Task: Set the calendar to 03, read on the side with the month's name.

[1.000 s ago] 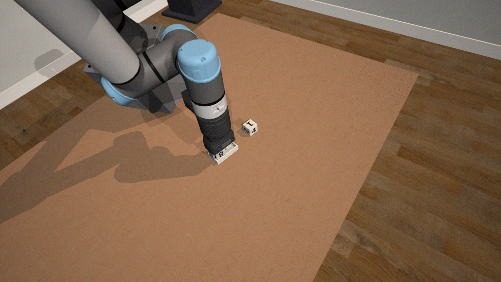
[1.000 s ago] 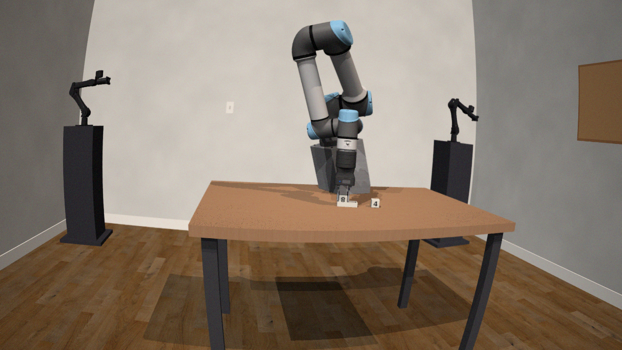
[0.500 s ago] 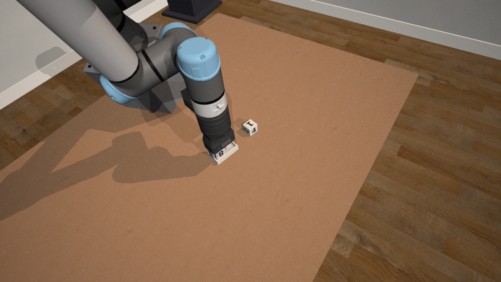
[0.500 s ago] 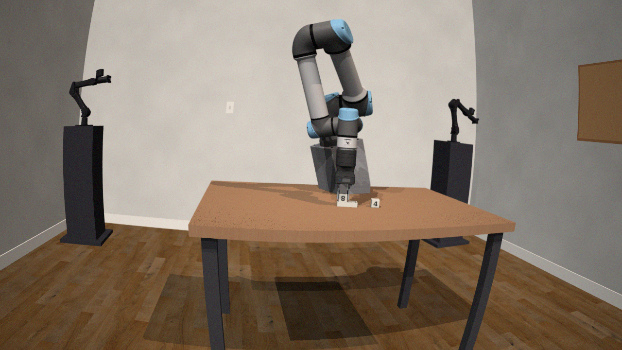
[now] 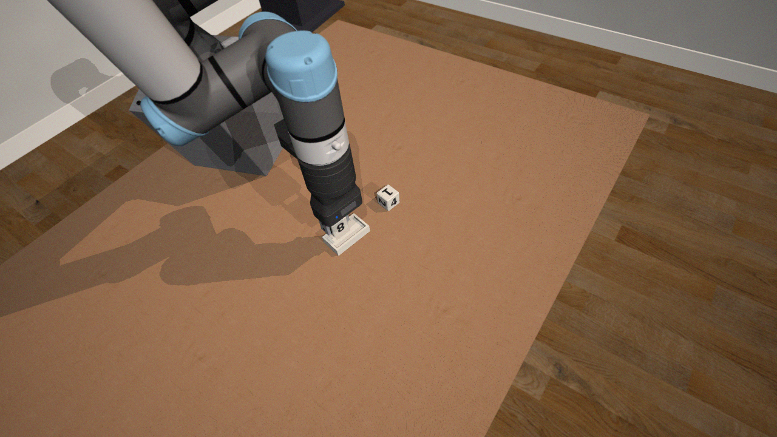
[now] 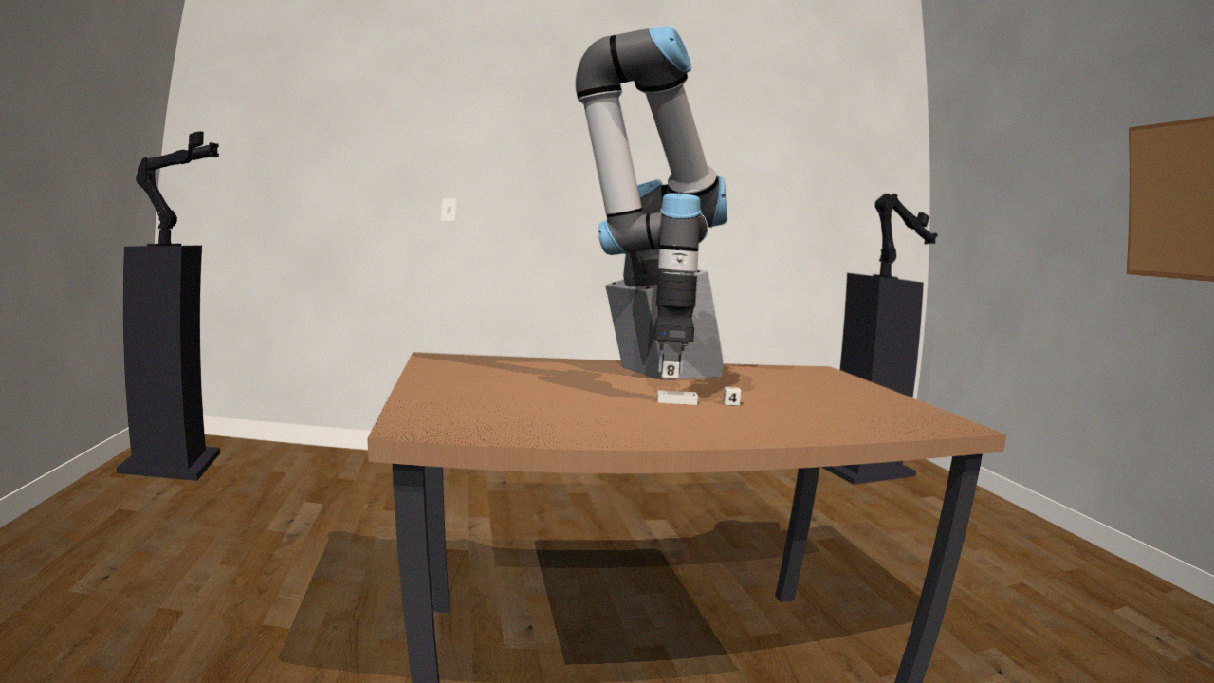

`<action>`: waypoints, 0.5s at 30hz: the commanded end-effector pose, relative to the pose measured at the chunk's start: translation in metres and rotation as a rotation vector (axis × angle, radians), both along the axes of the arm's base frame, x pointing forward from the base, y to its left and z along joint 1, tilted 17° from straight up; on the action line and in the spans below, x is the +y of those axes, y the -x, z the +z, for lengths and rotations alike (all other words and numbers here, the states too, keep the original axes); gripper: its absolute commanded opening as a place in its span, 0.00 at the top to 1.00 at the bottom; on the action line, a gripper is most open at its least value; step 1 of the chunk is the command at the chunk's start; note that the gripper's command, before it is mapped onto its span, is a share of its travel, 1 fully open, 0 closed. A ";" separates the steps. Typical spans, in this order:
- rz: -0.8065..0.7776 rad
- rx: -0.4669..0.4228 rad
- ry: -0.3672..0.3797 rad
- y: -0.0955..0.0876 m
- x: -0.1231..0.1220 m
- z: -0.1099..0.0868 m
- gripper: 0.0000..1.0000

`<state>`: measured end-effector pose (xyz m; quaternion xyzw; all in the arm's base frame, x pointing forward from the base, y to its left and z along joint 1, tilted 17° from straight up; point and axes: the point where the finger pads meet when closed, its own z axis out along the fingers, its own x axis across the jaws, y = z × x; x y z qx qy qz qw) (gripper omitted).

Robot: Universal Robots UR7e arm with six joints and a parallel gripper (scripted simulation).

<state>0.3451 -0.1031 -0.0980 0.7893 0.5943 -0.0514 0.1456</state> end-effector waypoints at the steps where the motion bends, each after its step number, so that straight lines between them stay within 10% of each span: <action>1: -0.001 0.009 -0.004 0.004 0.006 0.011 0.40; 15: -0.001 0.007 -0.003 0.006 0.015 0.045 0.40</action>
